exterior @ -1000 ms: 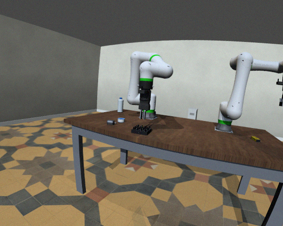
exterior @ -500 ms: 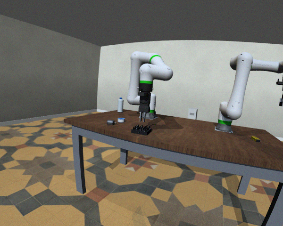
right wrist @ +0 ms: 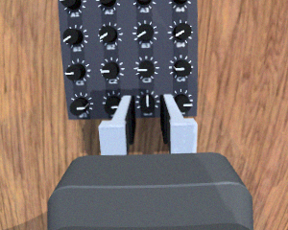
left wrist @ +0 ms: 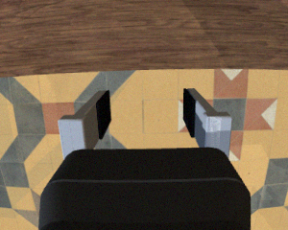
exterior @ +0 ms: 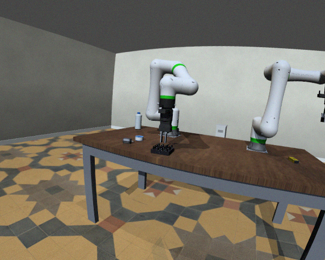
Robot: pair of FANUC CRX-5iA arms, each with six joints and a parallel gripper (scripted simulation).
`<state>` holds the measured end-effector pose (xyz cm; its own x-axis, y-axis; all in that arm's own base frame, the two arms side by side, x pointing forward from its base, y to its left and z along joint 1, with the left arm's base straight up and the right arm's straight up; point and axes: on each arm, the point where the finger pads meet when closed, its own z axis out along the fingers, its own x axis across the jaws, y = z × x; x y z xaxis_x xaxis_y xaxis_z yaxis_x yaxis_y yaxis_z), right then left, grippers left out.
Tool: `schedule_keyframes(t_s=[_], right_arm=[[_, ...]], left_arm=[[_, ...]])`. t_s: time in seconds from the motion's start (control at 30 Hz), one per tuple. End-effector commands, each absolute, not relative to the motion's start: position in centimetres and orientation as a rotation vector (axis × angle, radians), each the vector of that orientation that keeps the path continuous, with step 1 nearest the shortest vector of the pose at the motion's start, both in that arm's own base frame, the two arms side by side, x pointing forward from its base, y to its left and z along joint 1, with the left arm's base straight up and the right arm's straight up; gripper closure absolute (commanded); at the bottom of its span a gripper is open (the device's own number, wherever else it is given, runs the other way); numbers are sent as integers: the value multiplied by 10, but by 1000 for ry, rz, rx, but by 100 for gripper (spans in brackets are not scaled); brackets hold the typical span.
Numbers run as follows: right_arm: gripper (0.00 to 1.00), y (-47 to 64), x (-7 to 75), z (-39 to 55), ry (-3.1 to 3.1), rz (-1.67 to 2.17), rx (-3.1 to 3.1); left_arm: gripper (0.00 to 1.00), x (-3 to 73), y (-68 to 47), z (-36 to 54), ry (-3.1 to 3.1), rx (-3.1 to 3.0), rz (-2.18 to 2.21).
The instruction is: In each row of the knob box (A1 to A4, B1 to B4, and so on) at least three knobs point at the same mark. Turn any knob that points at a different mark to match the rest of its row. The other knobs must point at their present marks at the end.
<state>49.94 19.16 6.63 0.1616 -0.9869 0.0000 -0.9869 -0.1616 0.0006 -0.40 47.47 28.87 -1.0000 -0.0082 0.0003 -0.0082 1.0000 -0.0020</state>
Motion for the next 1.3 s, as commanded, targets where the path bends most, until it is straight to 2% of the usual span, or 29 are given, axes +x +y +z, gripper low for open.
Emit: schedule_keyframes(t_s=[0.0,1.27], right_arm=[[54,192,500,65,-2035,1,2395],[54,192,500,52,-2035,1,2395]], left_arm=[[0,-4,475,290,-3142,13,0],[0,-4,475,290,-3142,13,0]])
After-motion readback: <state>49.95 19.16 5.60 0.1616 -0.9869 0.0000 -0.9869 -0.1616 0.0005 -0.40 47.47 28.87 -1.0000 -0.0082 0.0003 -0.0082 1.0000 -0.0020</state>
